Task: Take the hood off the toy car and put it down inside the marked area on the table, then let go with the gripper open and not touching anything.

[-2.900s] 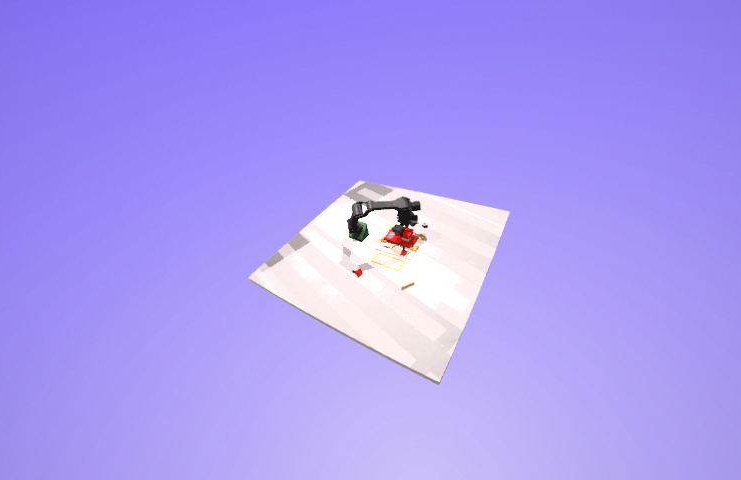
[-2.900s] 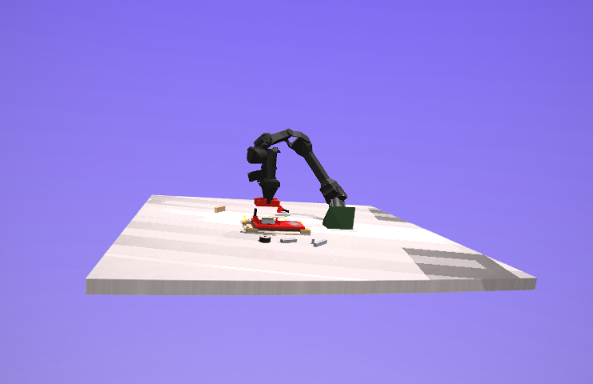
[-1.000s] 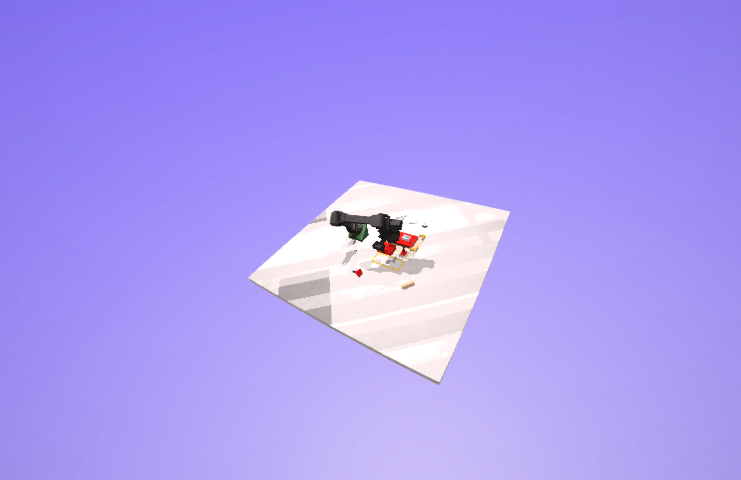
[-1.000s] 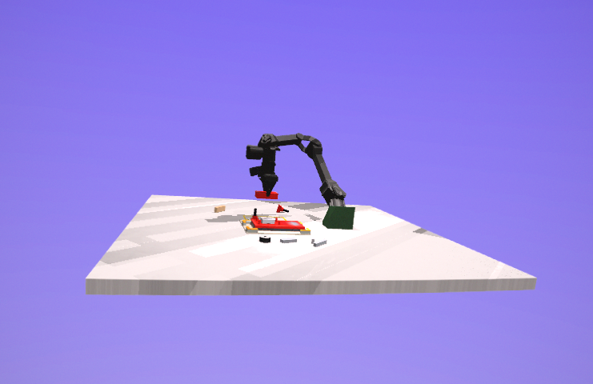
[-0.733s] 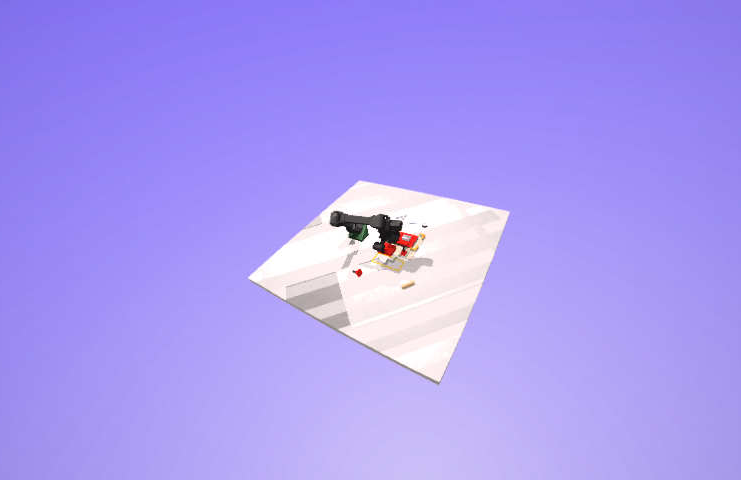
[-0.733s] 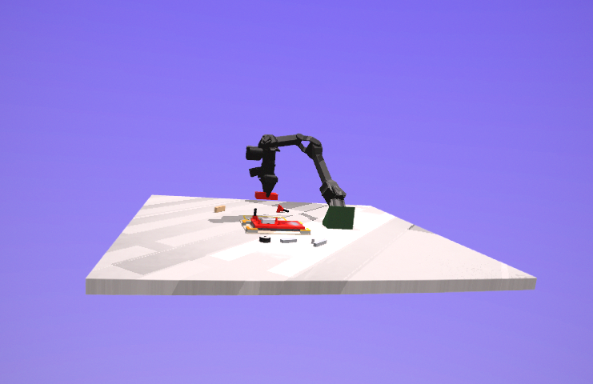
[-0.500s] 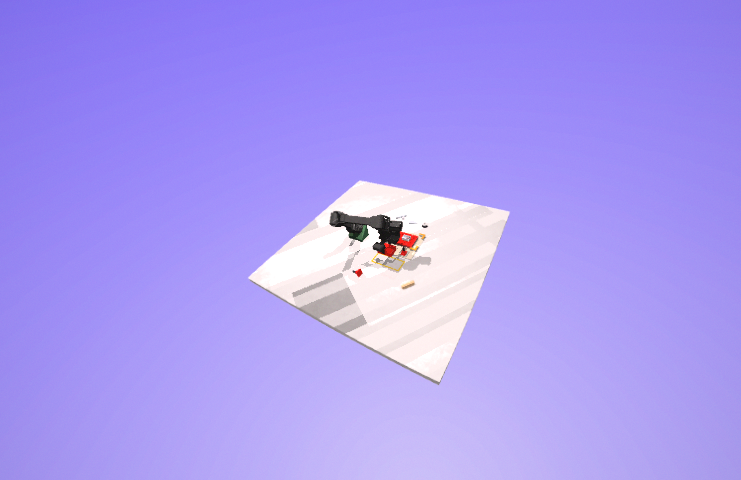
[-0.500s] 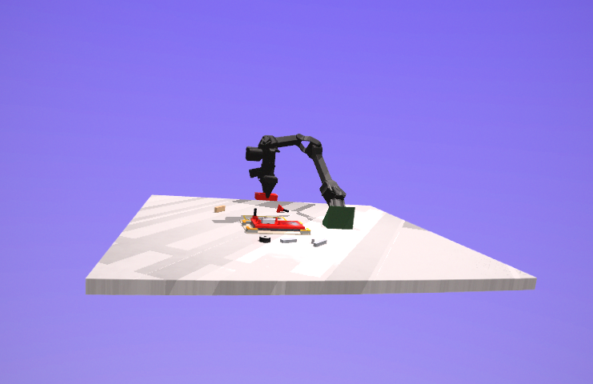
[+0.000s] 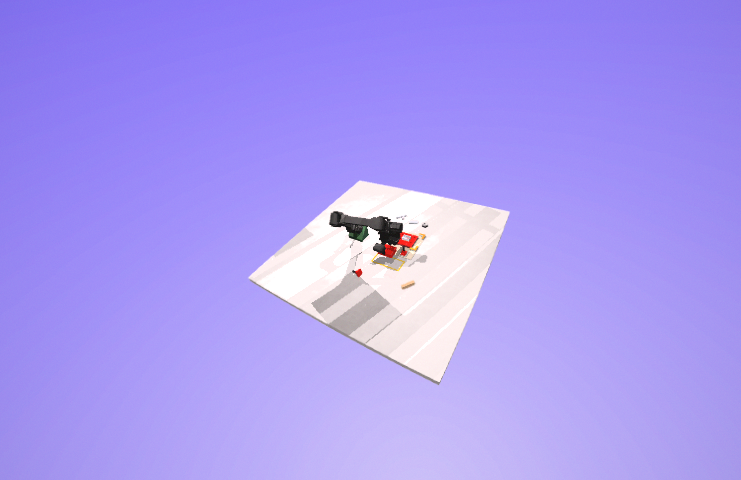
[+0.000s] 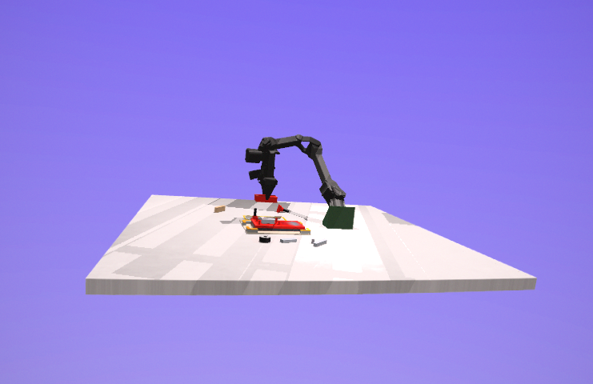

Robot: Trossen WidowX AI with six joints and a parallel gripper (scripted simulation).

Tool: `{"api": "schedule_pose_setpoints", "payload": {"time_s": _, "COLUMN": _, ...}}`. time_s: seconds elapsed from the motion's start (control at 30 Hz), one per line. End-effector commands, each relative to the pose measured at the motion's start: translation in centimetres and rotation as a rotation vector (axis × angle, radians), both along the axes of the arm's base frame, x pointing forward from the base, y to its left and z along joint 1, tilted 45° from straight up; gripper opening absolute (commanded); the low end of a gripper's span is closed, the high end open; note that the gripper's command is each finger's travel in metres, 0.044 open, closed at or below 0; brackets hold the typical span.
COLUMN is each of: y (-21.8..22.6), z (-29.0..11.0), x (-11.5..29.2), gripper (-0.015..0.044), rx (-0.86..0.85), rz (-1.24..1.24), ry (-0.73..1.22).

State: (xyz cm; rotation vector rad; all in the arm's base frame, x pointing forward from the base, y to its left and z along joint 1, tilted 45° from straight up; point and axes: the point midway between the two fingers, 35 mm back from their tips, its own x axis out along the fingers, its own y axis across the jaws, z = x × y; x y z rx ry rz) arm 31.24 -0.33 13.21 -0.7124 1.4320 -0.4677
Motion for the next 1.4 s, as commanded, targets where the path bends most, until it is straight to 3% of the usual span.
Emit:
{"api": "schedule_pose_setpoints", "payload": {"time_s": 0.0, "y": -0.3, "z": -0.2, "x": -0.1, "gripper": 0.0, "rx": -0.006, "rz": 0.004, "ry": 0.004}}
{"api": "schedule_pose_setpoints", "payload": {"time_s": 1.37, "y": -1.8, "z": -1.9, "x": 0.2, "gripper": 0.0, "rx": -0.006, "rz": 0.004, "ry": 0.003}}
